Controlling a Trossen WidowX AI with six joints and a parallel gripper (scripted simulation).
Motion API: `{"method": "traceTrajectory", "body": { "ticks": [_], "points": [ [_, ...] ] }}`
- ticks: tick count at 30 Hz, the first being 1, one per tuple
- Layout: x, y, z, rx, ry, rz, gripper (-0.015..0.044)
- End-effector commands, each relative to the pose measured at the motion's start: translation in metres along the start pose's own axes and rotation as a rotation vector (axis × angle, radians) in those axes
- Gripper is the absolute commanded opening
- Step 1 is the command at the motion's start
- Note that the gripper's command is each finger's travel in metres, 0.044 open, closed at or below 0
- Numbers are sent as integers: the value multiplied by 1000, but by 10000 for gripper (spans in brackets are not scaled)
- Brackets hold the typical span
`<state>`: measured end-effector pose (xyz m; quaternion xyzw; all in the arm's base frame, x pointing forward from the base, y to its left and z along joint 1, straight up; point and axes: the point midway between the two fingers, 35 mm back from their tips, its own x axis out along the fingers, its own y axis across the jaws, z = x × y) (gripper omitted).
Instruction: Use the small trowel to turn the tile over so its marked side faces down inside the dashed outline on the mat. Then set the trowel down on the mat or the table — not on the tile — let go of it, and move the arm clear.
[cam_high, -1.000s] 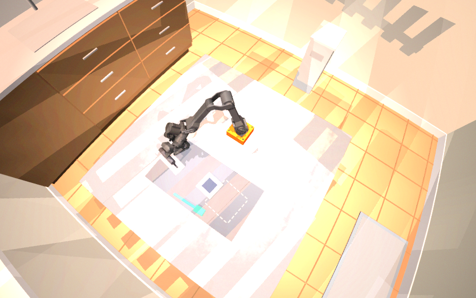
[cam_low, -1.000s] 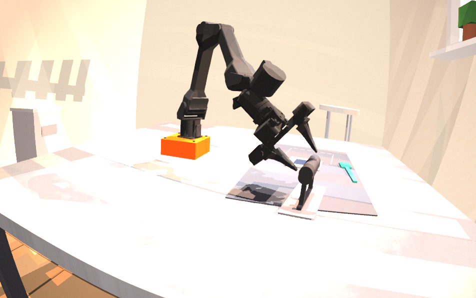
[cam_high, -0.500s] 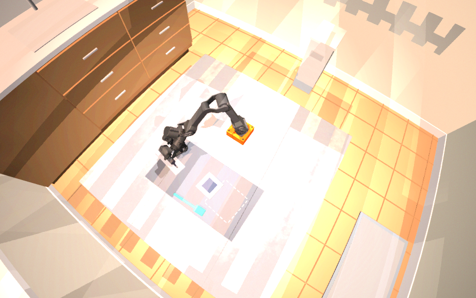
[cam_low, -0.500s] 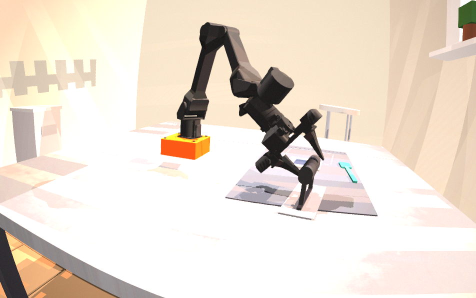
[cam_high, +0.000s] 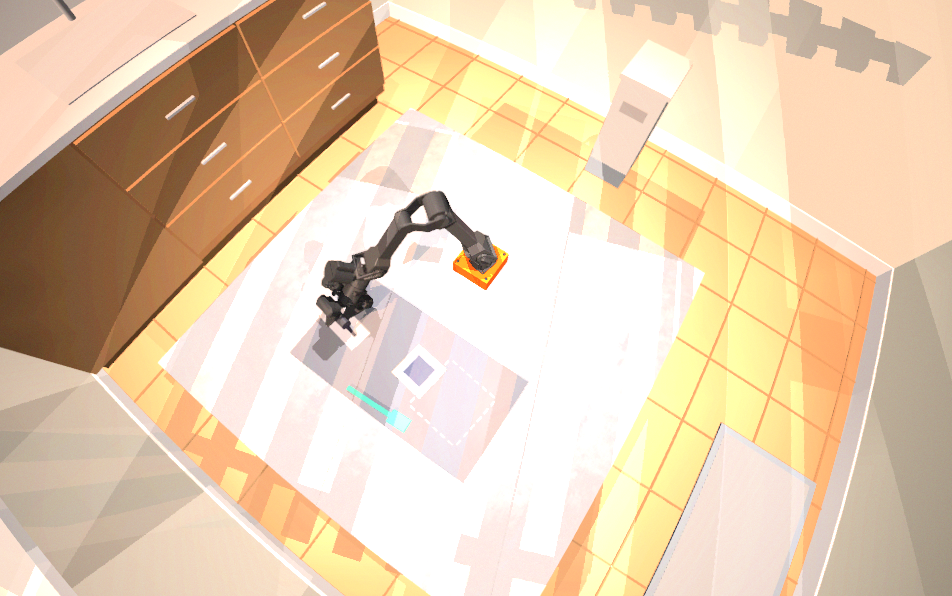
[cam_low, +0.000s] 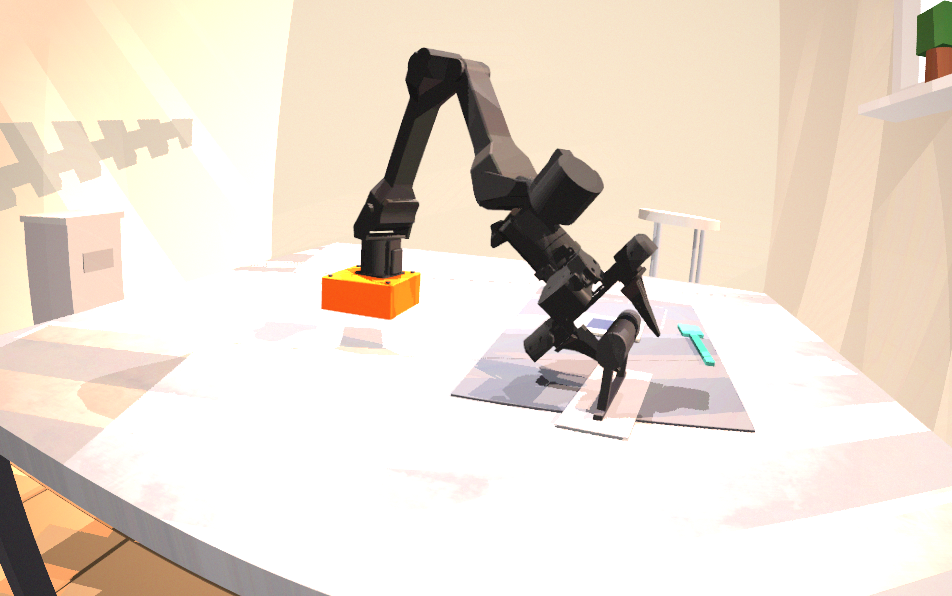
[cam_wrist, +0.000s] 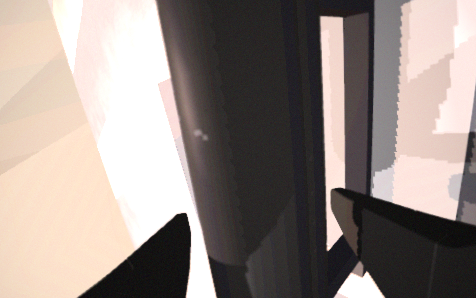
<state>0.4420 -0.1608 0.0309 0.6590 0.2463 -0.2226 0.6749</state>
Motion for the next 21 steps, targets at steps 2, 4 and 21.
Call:
{"method": "traceTrajectory", "body": {
  "ticks": [2, 4, 21],
  "points": [
    [4, 2, 1, 2, -6, 3, 221],
    [4, 2, 1, 2, -6, 3, 169],
    [4, 2, 1, 2, -6, 3, 36]
  ]
}}
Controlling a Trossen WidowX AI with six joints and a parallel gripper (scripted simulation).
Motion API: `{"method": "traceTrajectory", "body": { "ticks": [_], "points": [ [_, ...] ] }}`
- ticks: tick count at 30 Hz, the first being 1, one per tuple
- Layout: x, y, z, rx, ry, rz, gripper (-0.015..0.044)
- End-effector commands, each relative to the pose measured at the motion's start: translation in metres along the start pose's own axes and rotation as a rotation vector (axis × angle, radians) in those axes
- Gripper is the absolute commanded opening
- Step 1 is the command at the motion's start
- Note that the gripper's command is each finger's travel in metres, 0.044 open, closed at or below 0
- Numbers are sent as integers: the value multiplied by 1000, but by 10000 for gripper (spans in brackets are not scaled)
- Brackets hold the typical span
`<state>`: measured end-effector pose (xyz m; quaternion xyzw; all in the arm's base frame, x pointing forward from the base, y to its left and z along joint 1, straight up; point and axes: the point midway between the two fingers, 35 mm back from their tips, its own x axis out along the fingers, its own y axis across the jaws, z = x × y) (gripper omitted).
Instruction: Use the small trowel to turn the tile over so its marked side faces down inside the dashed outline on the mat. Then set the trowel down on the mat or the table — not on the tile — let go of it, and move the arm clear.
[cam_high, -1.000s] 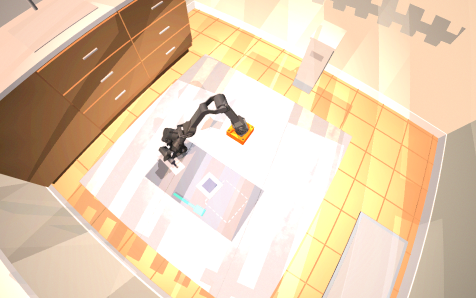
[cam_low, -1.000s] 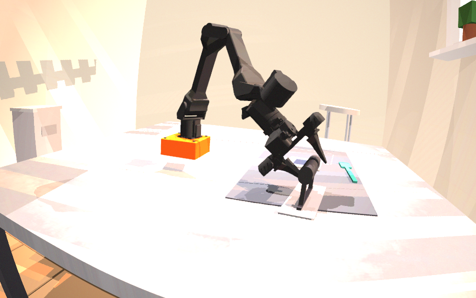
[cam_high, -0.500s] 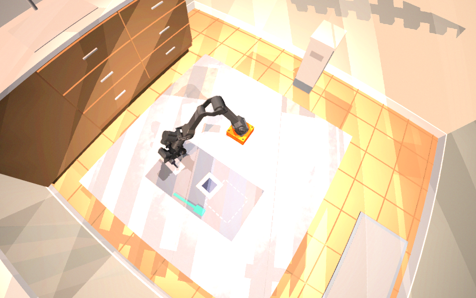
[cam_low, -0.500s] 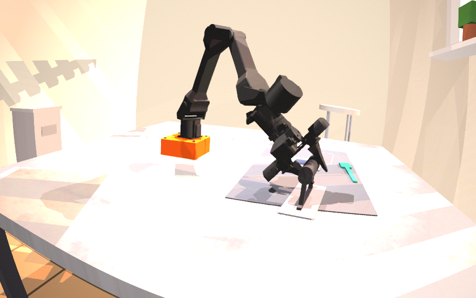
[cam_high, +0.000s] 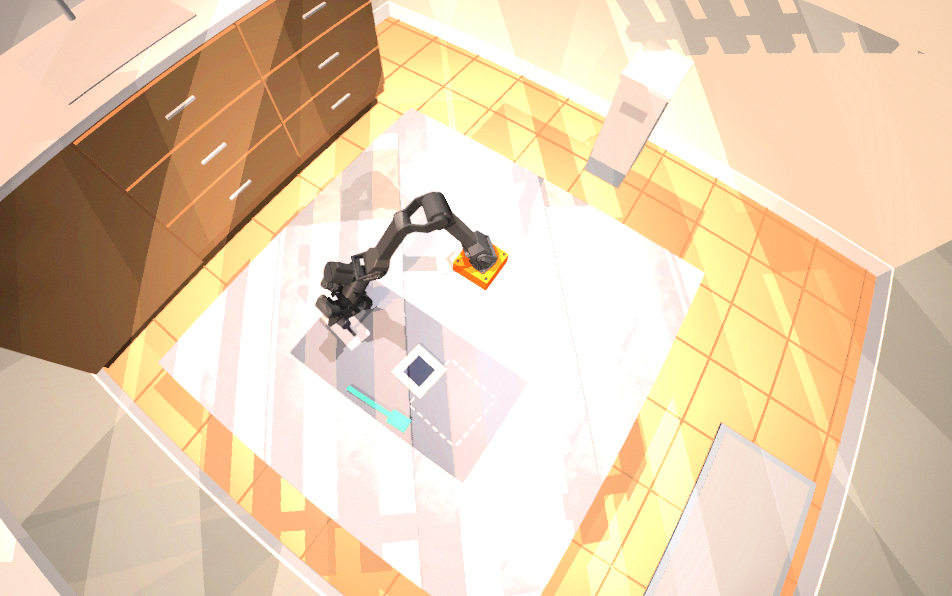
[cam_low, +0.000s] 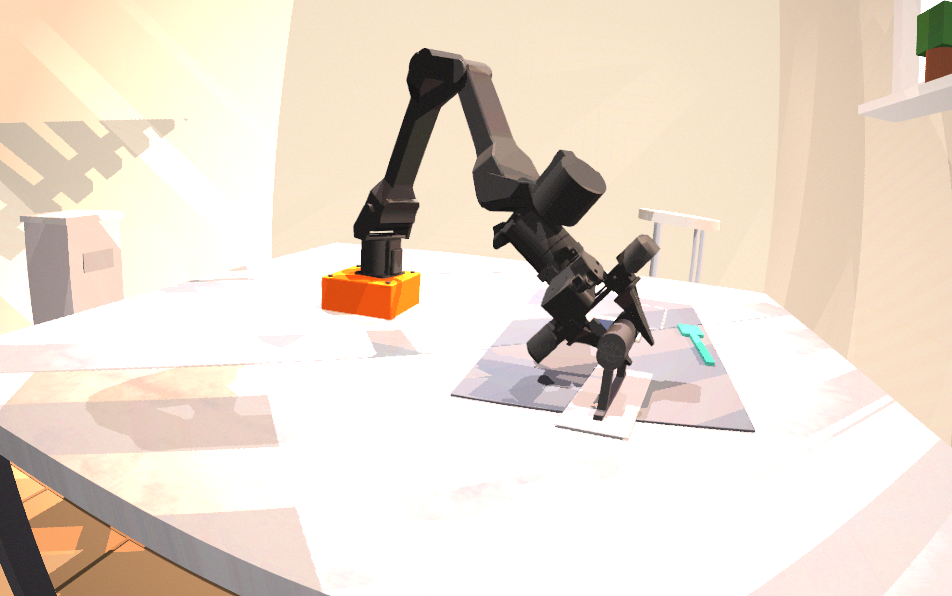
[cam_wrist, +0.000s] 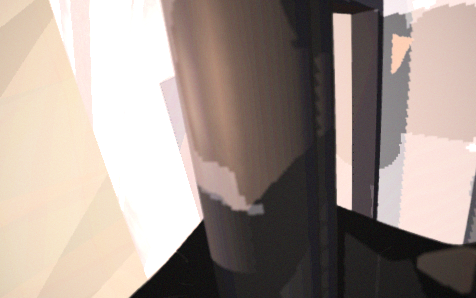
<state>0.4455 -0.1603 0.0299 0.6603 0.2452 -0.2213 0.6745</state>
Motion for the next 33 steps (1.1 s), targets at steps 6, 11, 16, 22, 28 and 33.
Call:
{"method": "traceTrajectory", "body": {
  "ticks": [6, 11, 16, 22, 28, 33],
  "points": [
    [0, 1, 1, 0, -6, -1, 0],
    [-16, 22, 1, 0, -4, 0, 0],
    [-36, 44, 0, 0, -1, 0, 0],
    [-38, 46, 0, 0, 0, 0, 0],
    [-40, 43, -19, -14, -4, -4, 0],
    [-43, 38, -46, -33, -11, -9, 0]
  ]
}}
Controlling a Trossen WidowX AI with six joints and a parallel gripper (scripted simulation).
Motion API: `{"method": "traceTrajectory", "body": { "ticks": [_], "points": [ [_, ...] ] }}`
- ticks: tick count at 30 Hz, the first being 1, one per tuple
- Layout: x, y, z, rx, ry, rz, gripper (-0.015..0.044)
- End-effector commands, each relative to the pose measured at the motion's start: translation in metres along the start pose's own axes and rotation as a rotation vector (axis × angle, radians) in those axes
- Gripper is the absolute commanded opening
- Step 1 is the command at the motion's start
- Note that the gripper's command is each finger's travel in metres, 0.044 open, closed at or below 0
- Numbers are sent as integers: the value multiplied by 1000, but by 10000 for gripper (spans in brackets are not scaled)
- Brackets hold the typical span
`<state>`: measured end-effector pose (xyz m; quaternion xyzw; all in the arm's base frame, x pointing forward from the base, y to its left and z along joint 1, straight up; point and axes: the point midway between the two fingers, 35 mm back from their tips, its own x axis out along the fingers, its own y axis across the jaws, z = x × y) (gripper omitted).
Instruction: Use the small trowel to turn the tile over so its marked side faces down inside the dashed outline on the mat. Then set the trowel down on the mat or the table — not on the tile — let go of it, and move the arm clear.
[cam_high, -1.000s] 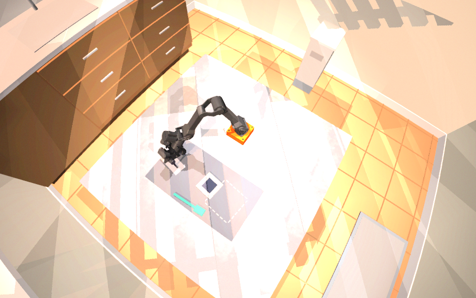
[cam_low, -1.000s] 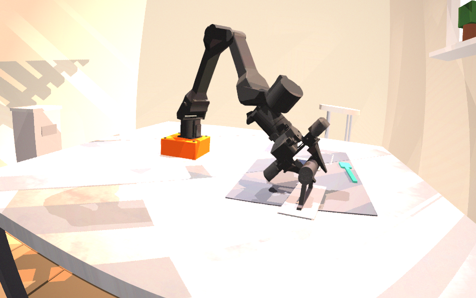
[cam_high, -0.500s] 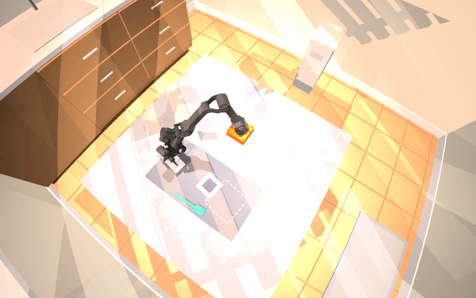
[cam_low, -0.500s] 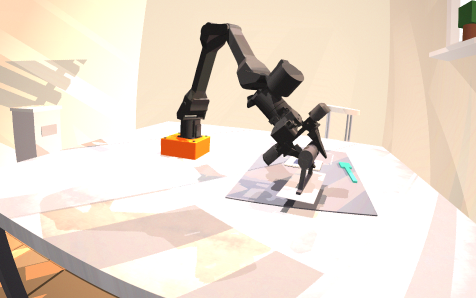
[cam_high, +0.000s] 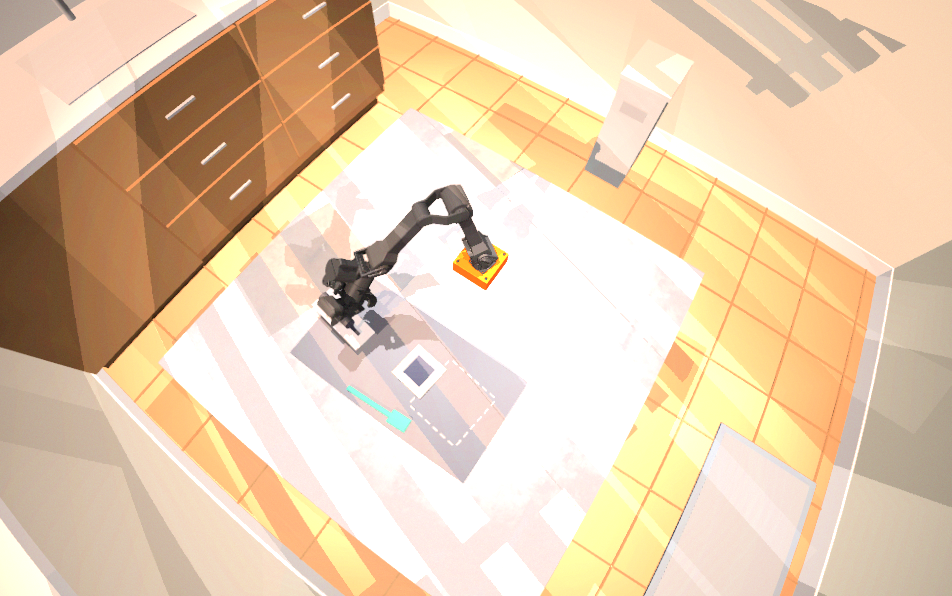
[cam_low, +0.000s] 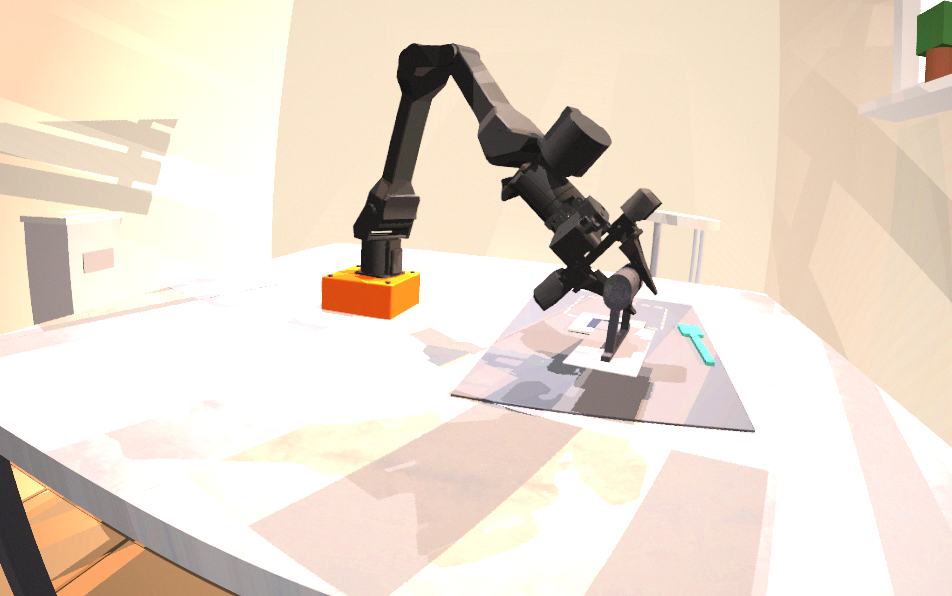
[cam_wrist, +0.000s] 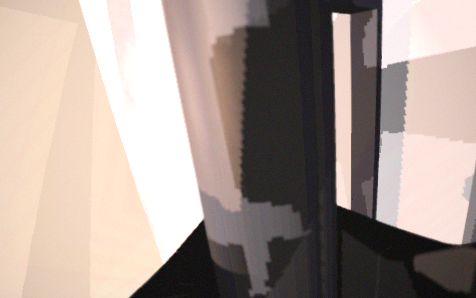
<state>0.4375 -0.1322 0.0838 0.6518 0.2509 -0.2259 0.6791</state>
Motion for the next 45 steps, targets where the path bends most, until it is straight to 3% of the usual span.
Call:
{"method": "traceTrajectory", "body": {
  "ticks": [1, 18, 45],
  "points": [
    [-5, -1, -23, -19, -8, 7, 0],
    [-27, -31, -97, -76, -31, 14, 0],
    [-11, -66, -97, -76, -31, 13, 0]
  ]
}}
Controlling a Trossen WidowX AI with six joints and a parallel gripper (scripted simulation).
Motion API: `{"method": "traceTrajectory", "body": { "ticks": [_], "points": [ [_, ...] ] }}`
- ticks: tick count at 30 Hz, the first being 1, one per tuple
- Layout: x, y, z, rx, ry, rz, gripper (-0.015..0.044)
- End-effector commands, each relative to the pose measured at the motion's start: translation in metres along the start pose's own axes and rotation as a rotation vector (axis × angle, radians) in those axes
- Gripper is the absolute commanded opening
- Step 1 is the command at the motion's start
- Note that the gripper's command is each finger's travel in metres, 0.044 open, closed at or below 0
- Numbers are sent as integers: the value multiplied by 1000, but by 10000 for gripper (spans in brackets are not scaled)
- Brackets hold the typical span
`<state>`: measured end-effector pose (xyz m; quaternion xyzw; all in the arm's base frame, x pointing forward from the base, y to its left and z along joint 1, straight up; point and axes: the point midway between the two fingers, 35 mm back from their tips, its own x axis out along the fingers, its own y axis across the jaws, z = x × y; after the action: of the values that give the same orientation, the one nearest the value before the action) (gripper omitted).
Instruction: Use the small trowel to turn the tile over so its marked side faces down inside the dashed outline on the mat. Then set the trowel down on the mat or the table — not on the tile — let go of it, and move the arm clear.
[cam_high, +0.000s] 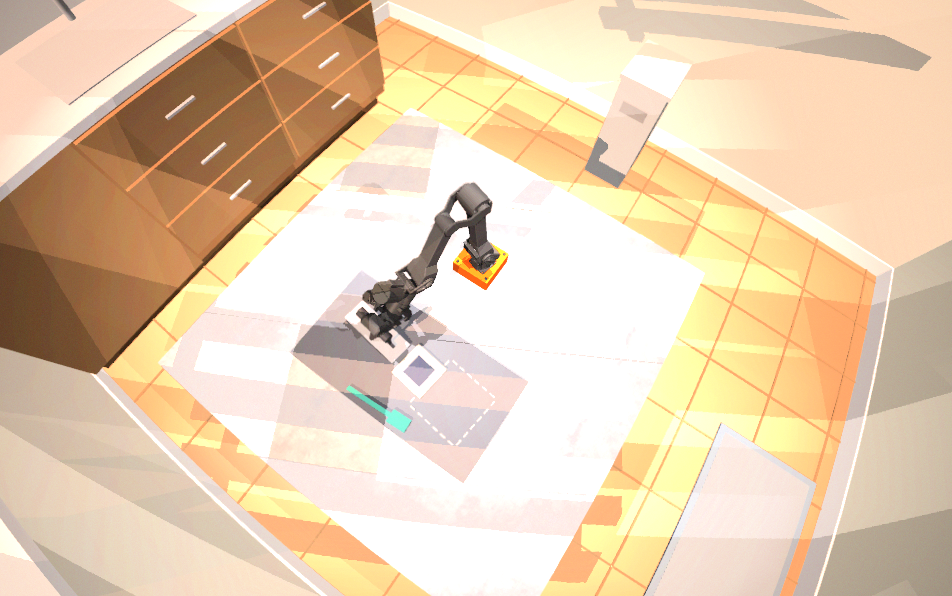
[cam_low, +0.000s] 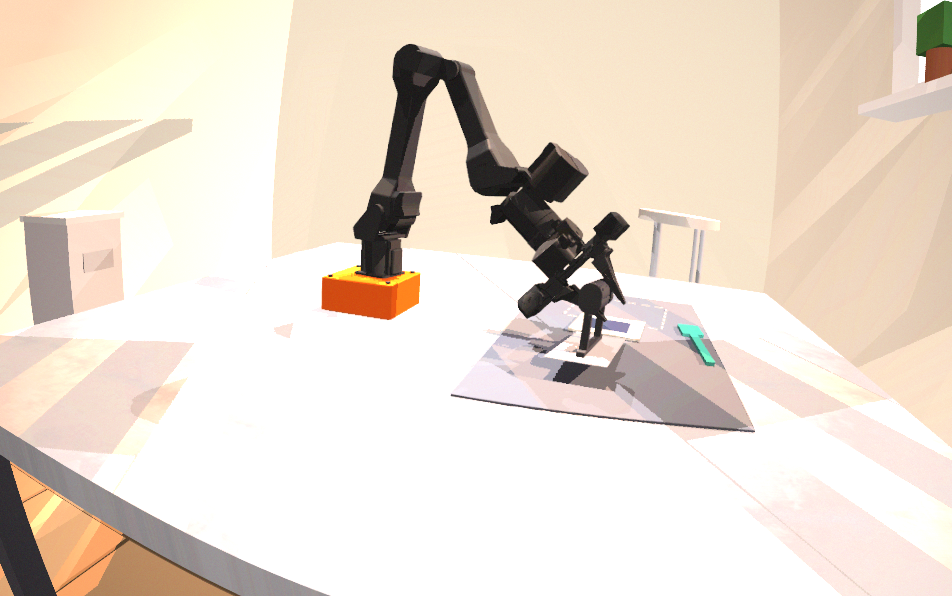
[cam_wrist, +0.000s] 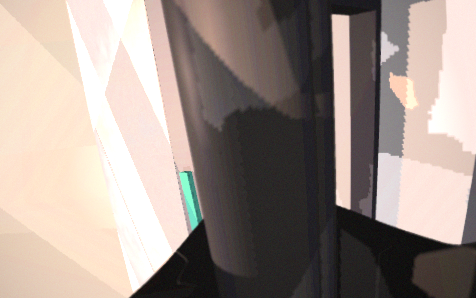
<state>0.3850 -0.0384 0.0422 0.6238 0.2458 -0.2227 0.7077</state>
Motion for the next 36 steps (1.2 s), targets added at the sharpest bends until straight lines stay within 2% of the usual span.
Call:
{"method": "traceTrajectory", "body": {
  "ticks": [1, 36],
  "points": [
    [2, -6, 0, -2, -1, 3, 0],
    [0, -4, -51, 1, 1, 2, 0]
  ]
}}
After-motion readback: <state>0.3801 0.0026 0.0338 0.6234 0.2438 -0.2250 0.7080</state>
